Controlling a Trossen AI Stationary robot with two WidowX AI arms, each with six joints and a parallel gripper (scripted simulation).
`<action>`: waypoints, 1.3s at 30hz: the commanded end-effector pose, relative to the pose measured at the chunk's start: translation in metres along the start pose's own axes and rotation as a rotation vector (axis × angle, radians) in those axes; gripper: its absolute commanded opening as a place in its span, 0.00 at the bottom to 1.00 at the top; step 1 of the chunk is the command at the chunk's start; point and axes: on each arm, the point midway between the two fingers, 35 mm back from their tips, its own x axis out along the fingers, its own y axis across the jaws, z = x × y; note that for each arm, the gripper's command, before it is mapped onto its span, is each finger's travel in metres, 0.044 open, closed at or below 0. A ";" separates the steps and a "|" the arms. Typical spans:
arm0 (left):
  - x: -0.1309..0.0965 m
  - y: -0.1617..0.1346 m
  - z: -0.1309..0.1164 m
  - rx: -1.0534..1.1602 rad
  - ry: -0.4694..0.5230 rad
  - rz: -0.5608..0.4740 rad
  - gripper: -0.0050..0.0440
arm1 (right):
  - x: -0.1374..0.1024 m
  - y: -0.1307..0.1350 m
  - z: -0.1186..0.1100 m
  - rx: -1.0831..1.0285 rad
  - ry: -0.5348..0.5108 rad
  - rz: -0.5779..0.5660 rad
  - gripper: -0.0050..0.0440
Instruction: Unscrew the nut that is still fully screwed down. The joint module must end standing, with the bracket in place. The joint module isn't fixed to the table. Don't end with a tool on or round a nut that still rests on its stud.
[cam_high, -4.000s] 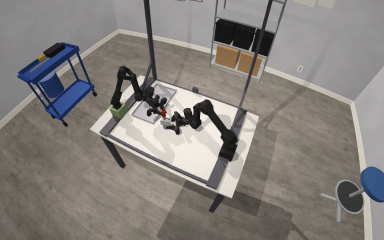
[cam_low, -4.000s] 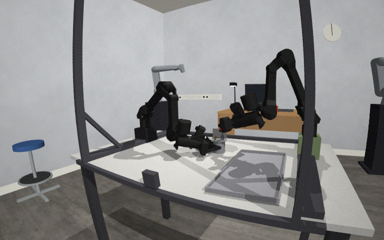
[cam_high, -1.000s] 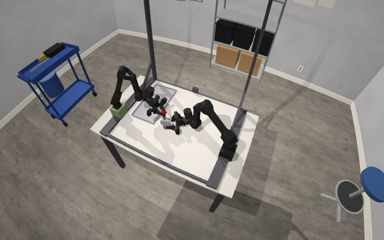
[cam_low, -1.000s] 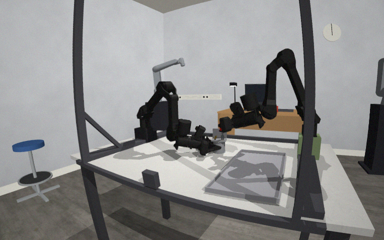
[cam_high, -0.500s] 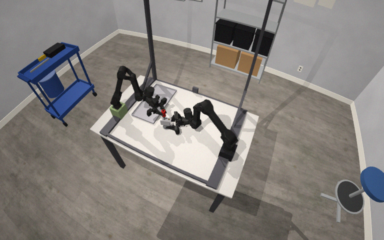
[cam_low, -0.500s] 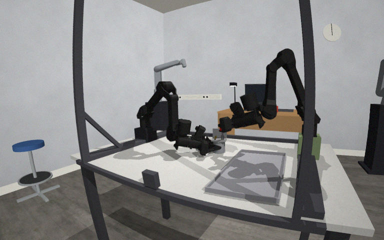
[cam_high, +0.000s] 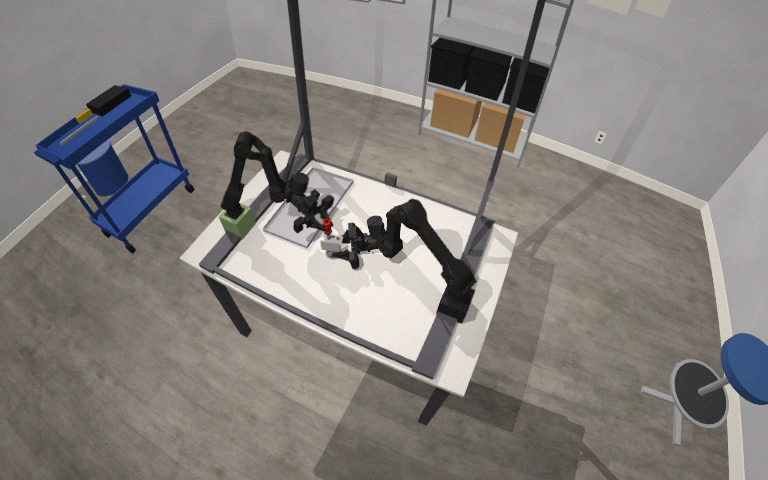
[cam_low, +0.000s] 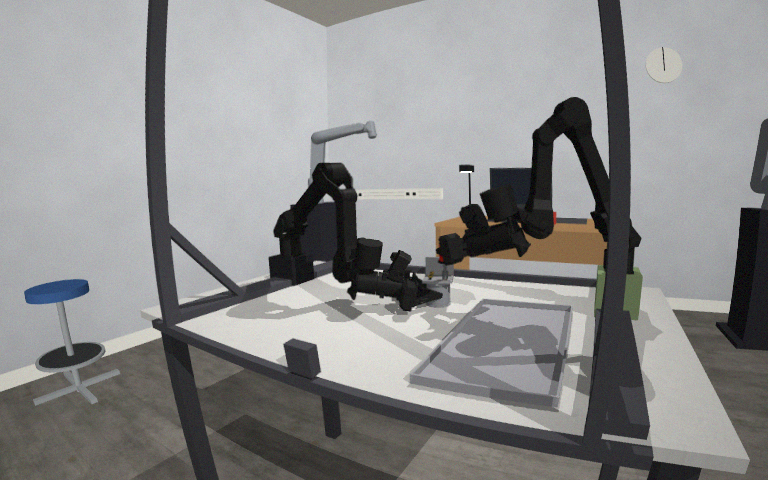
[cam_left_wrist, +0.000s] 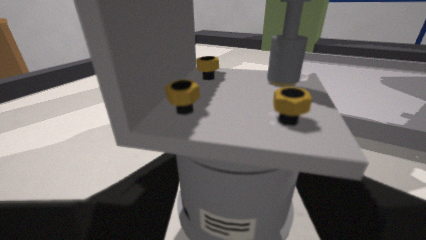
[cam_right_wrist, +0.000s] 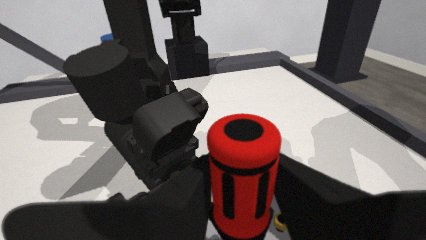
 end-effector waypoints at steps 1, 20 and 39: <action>0.003 -0.004 0.016 -0.026 -0.027 -0.002 0.60 | 0.000 0.004 0.011 0.019 -0.028 0.006 0.38; 0.003 -0.004 0.016 -0.026 -0.027 -0.002 0.60 | 0.001 0.004 0.011 0.018 -0.029 0.006 0.38; 0.003 -0.004 0.016 -0.026 -0.027 -0.002 0.60 | 0.001 0.004 0.010 0.020 -0.032 0.006 0.38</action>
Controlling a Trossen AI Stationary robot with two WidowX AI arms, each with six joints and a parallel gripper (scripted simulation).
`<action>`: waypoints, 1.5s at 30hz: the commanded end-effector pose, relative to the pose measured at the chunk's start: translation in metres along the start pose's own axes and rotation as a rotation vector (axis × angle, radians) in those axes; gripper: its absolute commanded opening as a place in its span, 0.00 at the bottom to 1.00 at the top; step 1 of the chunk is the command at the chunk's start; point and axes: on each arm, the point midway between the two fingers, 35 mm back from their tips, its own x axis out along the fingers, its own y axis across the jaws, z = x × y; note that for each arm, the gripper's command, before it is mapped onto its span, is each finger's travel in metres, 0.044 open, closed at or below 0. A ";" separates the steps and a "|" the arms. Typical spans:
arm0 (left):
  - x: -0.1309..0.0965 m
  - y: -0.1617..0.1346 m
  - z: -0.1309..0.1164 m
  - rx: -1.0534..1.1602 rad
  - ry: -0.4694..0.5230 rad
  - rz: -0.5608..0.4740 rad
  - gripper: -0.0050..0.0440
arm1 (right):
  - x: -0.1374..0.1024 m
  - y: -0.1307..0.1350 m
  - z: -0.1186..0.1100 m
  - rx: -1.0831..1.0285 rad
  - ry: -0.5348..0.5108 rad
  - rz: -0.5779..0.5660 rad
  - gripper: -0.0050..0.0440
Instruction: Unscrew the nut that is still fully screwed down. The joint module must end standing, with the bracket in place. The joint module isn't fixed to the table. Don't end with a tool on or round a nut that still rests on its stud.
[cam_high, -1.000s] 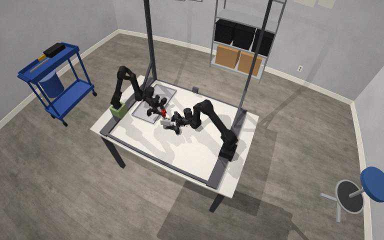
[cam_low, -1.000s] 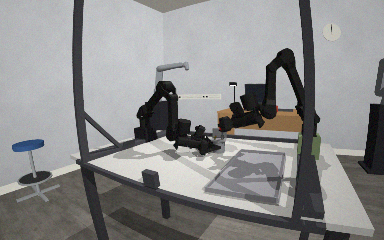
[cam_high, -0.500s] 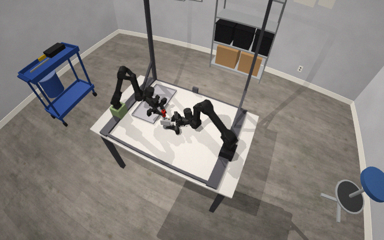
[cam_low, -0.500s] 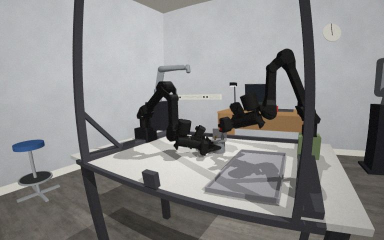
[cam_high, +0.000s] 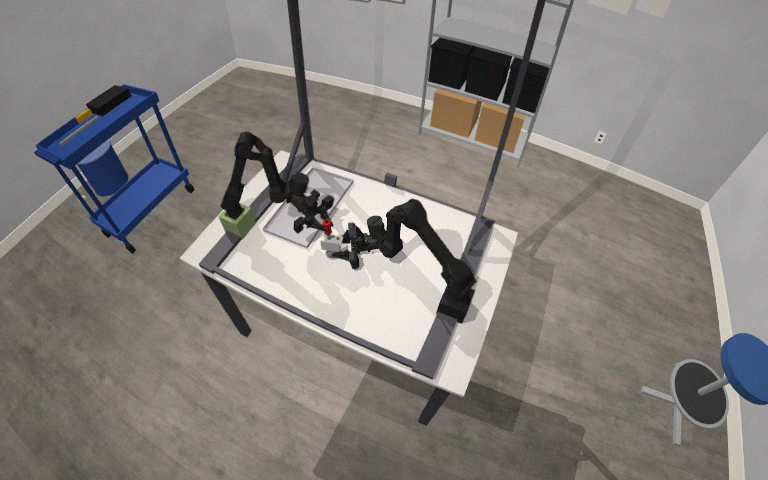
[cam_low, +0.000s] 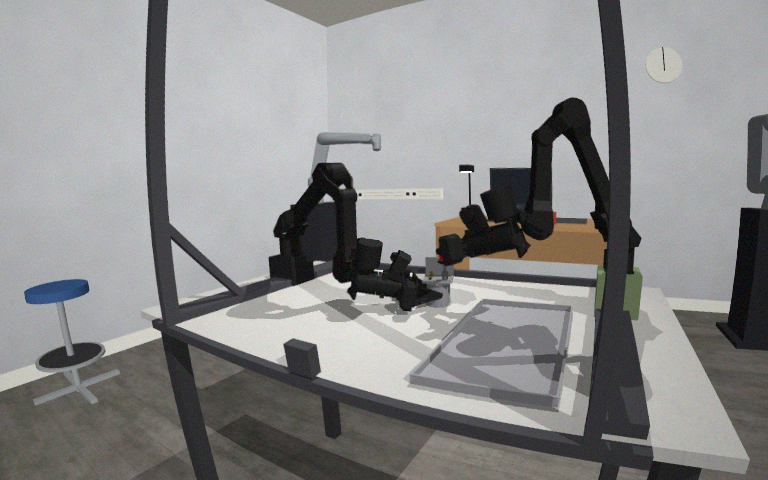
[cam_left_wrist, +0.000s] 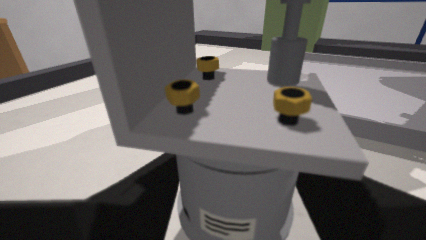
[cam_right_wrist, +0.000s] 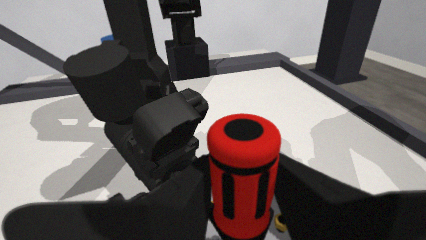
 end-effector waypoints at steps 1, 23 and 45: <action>0.003 -0.004 0.016 -0.026 -0.027 -0.002 0.60 | 0.000 0.004 0.010 0.019 -0.026 0.006 0.38; 0.003 -0.004 0.016 -0.026 -0.027 -0.002 0.60 | 0.000 0.003 0.005 0.010 -0.023 0.003 0.38; 0.003 -0.004 0.016 -0.026 -0.027 -0.002 0.60 | 0.000 0.003 0.010 0.020 -0.032 0.006 0.67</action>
